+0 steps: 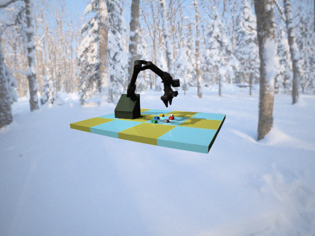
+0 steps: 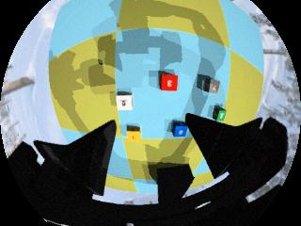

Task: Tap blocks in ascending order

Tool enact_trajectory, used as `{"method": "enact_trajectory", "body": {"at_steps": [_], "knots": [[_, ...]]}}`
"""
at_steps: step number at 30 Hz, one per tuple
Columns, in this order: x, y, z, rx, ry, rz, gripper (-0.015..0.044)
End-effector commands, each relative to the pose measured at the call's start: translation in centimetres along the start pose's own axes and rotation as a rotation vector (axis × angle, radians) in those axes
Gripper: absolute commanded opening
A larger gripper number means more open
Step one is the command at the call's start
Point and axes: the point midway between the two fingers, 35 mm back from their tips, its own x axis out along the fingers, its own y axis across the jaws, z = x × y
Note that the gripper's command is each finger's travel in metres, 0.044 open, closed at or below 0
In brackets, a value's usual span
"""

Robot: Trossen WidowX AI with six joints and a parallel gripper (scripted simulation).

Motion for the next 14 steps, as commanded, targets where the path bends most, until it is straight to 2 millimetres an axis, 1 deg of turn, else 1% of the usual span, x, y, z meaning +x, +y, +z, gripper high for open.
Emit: {"method": "enact_trajectory", "body": {"at_steps": [1, 5, 7, 10, 14], "knots": [[-0.7, 5.8, -1.5, 0.013, 0.022, -0.013, 0.04], [-1.2, 11.0, -3.8, 0.042, 0.029, -0.05, 0.04], [-1.3, 12.9, -5.0, 0.057, 0.028, -0.071, 0.04], [-1.3, 14.3, -6.0, 0.069, 0.025, -0.09, 0.04], [-1.3, 14.4, -6.1, 0.07, 0.025, -0.091, 0.04]]}}
